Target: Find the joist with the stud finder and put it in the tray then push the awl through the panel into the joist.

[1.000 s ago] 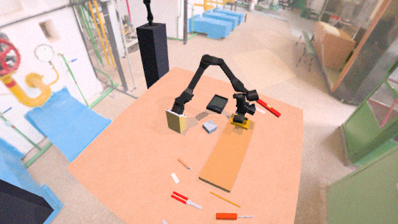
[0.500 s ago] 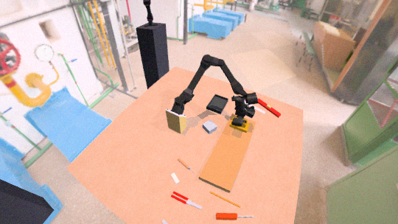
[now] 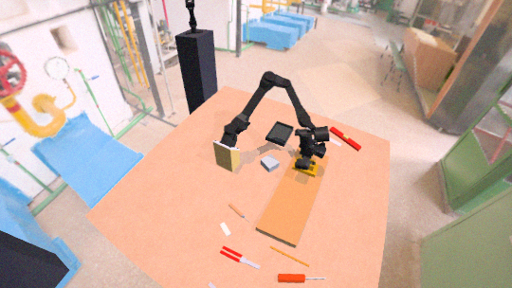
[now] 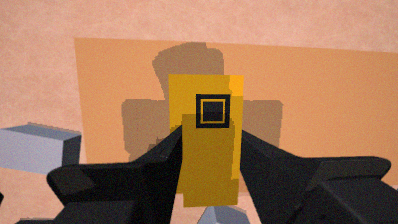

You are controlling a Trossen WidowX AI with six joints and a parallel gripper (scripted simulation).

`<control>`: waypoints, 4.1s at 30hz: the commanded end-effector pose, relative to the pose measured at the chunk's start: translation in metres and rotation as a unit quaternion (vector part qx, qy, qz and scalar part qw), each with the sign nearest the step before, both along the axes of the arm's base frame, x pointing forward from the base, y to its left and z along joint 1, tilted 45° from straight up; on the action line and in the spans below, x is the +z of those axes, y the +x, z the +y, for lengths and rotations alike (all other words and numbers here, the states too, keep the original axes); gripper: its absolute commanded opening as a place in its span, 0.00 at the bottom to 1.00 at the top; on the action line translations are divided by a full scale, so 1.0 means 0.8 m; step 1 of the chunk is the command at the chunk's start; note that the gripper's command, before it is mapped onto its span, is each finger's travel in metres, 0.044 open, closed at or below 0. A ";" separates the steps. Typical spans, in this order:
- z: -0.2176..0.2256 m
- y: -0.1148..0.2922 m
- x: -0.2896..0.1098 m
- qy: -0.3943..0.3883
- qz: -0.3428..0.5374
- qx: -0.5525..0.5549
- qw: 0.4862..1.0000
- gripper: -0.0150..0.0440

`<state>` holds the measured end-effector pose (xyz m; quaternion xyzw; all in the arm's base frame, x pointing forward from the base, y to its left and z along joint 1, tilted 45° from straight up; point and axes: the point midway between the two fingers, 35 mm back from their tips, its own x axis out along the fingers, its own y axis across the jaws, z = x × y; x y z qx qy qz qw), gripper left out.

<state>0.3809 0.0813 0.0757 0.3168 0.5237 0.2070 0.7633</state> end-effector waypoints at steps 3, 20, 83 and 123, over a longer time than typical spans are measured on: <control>-0.018 -0.002 -0.019 0.000 0.003 -0.002 1.000 0.25; -0.065 -0.004 -0.065 -0.002 0.003 -0.002 1.000 0.25; -0.241 -0.011 -0.232 -0.008 0.002 -0.002 1.000 0.25; -0.332 -0.015 -0.243 -0.011 0.003 -0.003 1.000 0.25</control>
